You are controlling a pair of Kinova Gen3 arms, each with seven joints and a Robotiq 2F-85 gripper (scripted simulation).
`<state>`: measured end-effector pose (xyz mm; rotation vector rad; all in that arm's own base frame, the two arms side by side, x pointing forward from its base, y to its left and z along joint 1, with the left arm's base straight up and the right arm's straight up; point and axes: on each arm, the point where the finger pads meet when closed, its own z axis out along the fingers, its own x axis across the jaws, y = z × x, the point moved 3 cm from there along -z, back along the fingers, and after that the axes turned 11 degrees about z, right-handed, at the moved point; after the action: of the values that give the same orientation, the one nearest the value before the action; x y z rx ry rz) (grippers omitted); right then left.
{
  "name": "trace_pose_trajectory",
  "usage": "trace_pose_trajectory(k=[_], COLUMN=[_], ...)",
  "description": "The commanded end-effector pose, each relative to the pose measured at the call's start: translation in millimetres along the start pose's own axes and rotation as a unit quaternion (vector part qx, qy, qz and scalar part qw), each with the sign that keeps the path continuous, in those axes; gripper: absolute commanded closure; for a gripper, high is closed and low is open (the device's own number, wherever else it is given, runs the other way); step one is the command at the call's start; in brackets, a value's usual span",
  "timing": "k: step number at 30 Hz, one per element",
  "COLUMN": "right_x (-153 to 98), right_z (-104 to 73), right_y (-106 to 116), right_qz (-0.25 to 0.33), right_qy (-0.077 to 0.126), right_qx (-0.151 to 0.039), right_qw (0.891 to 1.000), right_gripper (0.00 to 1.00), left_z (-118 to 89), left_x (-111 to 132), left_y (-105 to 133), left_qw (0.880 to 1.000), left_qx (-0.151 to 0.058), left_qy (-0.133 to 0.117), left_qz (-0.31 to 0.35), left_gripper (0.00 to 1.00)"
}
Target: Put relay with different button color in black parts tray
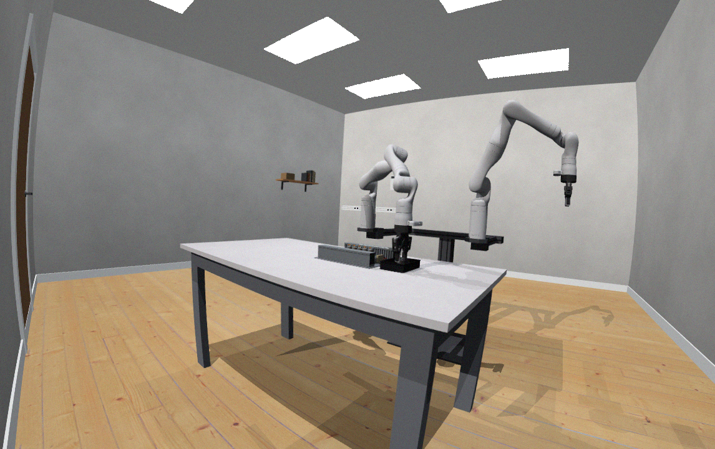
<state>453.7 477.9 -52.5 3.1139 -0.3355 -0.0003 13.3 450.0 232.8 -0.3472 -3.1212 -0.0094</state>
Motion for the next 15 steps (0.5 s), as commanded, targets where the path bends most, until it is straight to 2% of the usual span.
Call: trace_pose_trajectory(k=[1,15], right_x=[0.5,0.4], right_z=[-1.9,-8.6], right_y=[-0.8,-0.8], right_qz=[0.0,0.0], right_qy=[0.001,0.001], right_qx=[0.001,0.001], right_qw=[1.0,1.0], right_gripper=[0.351,0.351], left_z=[-0.6,-0.6], left_x=[0.1,0.1], left_y=[0.2,0.2], left_qw=[1.0,1.0], left_qx=[-0.001,-0.001], left_qy=[0.0,0.0], left_qz=[0.0,0.0], left_gripper=[0.002,0.002])
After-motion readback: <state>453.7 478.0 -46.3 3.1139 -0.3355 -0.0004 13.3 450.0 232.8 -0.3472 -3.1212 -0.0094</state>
